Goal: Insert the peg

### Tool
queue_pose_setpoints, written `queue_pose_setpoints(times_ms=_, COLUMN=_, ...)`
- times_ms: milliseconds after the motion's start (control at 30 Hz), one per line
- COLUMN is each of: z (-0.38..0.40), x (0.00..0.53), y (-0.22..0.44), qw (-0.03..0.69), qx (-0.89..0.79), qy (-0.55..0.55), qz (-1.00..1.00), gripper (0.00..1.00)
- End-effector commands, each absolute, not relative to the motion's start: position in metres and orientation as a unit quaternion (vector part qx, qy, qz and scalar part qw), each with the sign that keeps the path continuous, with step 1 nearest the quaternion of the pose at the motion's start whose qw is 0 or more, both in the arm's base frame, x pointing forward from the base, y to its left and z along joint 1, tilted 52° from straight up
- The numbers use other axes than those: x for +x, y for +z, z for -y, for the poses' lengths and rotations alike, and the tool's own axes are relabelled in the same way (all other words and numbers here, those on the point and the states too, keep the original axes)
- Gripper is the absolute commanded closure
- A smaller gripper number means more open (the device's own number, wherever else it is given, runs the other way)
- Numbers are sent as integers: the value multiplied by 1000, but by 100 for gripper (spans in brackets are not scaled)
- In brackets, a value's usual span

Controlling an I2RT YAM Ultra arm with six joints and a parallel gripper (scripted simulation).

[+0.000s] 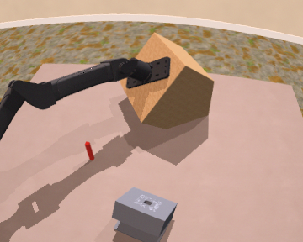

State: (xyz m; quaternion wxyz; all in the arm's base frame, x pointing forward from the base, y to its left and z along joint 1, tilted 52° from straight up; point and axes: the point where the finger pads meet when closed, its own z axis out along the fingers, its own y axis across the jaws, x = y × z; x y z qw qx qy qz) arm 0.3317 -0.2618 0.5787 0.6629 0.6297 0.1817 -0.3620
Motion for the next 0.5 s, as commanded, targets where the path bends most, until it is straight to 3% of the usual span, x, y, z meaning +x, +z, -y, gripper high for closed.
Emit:
queue_pose_setpoints(times_ms=0, z=244, x=325, y=602, qw=684, qx=601, qy=-352, qz=-217, gripper=0)
queue_pose_setpoints(times_ms=467, z=216, x=356, y=591, qw=676, qx=533, qy=-382, qz=-336, gripper=0)
